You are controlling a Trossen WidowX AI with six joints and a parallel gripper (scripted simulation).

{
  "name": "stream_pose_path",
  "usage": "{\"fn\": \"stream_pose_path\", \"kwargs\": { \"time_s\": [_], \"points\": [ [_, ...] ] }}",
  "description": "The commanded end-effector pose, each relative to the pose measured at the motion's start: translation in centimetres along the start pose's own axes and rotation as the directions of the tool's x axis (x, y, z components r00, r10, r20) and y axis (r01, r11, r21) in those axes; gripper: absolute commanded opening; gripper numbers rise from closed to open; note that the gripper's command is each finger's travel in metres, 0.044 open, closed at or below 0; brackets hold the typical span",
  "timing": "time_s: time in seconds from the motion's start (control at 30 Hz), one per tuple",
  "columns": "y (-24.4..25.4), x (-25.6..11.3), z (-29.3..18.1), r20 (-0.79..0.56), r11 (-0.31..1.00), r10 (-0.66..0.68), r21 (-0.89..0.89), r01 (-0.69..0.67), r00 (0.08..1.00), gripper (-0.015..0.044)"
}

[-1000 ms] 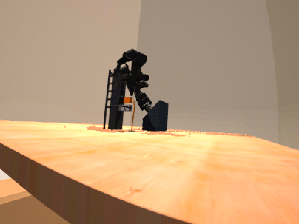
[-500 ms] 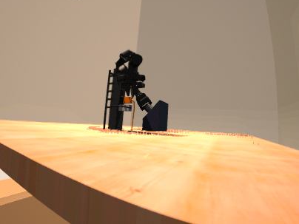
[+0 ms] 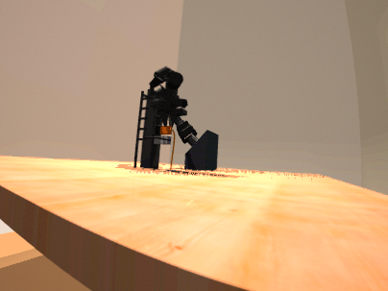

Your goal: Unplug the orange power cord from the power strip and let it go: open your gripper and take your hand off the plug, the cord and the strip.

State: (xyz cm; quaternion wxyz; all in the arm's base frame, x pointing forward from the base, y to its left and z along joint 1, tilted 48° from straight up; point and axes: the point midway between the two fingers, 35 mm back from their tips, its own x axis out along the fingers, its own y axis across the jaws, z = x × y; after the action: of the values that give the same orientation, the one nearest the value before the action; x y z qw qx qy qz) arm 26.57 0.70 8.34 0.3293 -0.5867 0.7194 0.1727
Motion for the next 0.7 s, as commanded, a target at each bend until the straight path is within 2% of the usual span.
{"fn": "stream_pose_path", "kwargs": {
  "time_s": [0.0, 0.13, 0.27, 0.53, 0.67],
  "points": [
    [0.07, 0.65, -0.13, -0.006, 1.0, 0.002, -0.004, -0.002, 1.0, 0.016],
    [0.07, 0.65, -0.13, -0.006, 1.0, 0.002, -0.004, -0.002, 1.0, 0.016],
    [0.02, 0.4, -0.06, -0.001, 1.0, 0.002, 0.001, -0.002, 1.0, 0.0055],
    [0.02, 0.4, -0.06, -0.001, 1.0, 0.002, 0.001, -0.002, 1.0, 0.0002],
    [-0.01, 0.38, 0.2, -0.001, 1.0, 0.002, 0.001, -0.002, 1.0, 0.0]
  ]
}}
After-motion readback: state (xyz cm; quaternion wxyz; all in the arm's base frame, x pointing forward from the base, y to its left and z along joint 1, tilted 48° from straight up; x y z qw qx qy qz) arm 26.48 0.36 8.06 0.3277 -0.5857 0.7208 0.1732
